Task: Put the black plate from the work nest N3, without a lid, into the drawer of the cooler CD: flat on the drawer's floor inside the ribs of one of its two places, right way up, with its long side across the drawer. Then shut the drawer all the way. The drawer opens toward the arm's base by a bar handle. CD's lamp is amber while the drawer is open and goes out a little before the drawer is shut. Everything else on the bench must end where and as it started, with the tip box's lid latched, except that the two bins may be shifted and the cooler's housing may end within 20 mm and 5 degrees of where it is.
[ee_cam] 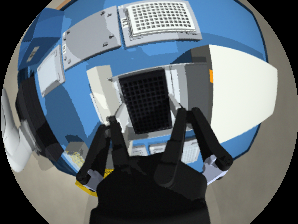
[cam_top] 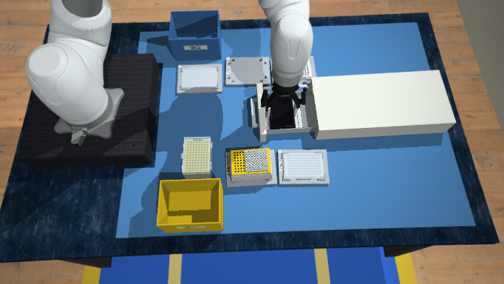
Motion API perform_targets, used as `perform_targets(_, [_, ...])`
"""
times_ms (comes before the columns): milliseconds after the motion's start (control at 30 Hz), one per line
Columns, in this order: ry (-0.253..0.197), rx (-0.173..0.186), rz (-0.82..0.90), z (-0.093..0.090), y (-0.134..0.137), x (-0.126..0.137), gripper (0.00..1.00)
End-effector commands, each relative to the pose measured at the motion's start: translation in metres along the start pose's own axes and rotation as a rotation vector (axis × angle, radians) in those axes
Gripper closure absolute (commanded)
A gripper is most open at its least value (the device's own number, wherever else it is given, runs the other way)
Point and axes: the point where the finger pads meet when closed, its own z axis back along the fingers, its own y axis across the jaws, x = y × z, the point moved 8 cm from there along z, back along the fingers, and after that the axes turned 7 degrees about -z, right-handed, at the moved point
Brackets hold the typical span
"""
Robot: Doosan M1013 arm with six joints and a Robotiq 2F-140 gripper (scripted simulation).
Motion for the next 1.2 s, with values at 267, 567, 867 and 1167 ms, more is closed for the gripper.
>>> perform_targets(267, [0.0,0.0,0.0,-0.0031,0.0,0.0,1.0])
perform_targets(567, [0.0,0.0,0.0,-0.0058,0.0,0.0,1.0])
perform_targets(867, [0.0,0.0,0.0,-0.0081,0.0002,0.0,1.0])
perform_targets(1167, [0.0,0.0,0.0,-0.0081,0.0019,-0.0002,1.0])
